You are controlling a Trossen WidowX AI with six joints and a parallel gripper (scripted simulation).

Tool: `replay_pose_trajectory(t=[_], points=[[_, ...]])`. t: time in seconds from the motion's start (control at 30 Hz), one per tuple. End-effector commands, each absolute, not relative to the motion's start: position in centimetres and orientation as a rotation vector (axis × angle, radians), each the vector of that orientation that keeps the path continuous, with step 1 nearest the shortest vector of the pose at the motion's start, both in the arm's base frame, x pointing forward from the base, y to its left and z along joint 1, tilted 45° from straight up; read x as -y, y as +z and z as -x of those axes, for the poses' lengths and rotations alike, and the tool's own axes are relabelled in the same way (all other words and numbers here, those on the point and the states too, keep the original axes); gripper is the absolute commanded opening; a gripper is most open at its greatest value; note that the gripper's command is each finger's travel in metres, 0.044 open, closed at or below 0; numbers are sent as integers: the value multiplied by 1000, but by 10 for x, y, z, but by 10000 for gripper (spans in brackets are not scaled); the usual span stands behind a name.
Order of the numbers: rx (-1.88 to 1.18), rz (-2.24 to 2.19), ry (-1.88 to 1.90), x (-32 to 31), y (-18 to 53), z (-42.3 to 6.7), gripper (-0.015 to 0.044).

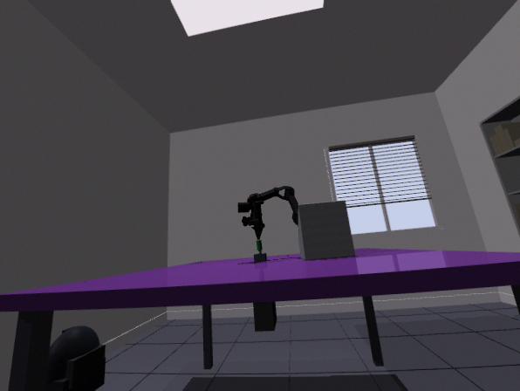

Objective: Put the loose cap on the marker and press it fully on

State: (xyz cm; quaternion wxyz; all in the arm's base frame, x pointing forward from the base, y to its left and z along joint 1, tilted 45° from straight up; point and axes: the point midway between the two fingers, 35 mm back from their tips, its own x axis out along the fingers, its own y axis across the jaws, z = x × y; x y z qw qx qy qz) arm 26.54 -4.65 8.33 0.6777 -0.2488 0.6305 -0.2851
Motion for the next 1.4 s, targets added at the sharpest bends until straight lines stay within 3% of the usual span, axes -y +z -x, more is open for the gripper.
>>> replay_pose_trajectory(t=[0.0, 0.4, 0.73, 1.27, 1.37], points=[[-1418, 565, -642, 51, 80, -265, 0], [-1413, 560, -638, 50, 79, -267, 0], [-1417, 561, -635, -11, 141, -263, 0], [-1417, 561, -635, -11, 141, -263, 420], [-1417, 561, -635, -11, 141, -263, 440]])
